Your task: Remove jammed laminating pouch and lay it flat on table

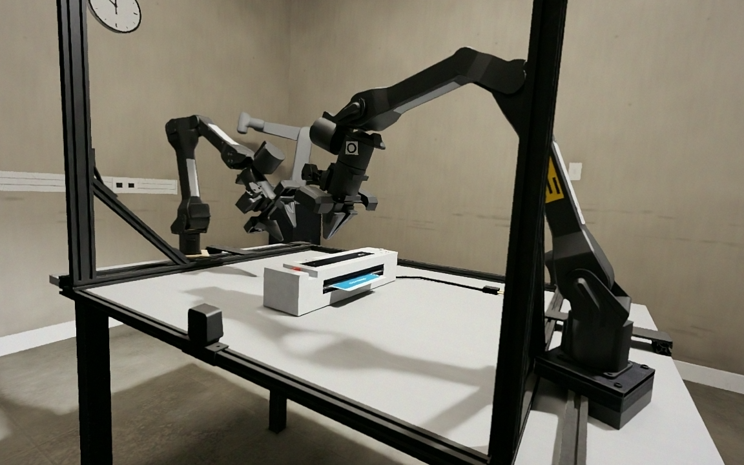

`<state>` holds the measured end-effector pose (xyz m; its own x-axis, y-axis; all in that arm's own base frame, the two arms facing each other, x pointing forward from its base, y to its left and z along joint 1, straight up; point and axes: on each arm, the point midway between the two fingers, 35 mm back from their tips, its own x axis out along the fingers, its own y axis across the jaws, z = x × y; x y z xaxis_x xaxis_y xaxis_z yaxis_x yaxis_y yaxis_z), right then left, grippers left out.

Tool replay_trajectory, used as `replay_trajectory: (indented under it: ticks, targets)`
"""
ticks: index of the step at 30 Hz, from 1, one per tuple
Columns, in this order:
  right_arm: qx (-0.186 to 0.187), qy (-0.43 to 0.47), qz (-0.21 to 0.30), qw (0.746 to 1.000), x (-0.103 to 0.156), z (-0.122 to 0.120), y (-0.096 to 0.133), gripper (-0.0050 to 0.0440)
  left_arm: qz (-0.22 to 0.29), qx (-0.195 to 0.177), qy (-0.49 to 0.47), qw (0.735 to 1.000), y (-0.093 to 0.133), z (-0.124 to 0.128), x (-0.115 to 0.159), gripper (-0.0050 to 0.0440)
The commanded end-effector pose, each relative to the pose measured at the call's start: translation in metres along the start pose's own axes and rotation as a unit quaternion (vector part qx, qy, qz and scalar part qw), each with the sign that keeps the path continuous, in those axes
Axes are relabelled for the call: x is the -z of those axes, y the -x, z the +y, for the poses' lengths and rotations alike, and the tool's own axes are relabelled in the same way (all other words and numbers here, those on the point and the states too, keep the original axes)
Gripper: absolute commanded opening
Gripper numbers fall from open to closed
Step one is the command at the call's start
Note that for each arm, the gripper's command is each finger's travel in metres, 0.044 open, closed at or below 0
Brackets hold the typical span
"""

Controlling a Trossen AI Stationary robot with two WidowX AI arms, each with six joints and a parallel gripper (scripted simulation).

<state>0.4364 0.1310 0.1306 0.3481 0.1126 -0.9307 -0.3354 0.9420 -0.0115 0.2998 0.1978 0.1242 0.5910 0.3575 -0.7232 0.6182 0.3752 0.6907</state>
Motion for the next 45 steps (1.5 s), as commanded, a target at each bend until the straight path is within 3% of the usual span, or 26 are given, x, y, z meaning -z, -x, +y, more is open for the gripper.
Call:
replay_trajectory:
  ticks: [1, 5, 15, 22, 25, 45]
  targets:
    - [0.0, 0.003, -0.026, 1.0, -0.019, 0.009, 0.002, -0.005, 0.0, -0.011, 0.0, 1.0, 0.004, 0.007, 0.0, 0.0268]
    - [-0.01, 0.007, -0.028, 1.0, -0.015, 0.013, 0.01, -0.005, 0.0, -0.011, 0.0, 1.0, 0.004, 0.007, 0.0, 0.0268]
    - [-0.013, 0.017, -0.047, 0.999, -0.032, 0.035, -0.004, -0.005, 0.0, -0.011, 0.0, 1.0, 0.004, 0.007, 0.0, 0.0268]
    - [-0.014, 0.018, -0.049, 0.999, -0.028, 0.035, -0.006, -0.005, 0.0, -0.011, 0.0, 1.0, 0.004, 0.007, 0.0, 0.0268]
    - [-0.013, 0.017, -0.047, 0.999, -0.022, 0.035, -0.032, -0.005, 0.0, -0.011, 0.0, 1.0, 0.004, 0.007, 0.0, 0.0268]
    - [-0.013, 0.017, -0.047, 0.999, -0.022, 0.035, -0.032, -0.005, 0.0, -0.011, 0.0, 1.0, 0.004, 0.007, 0.0, 0.0268]
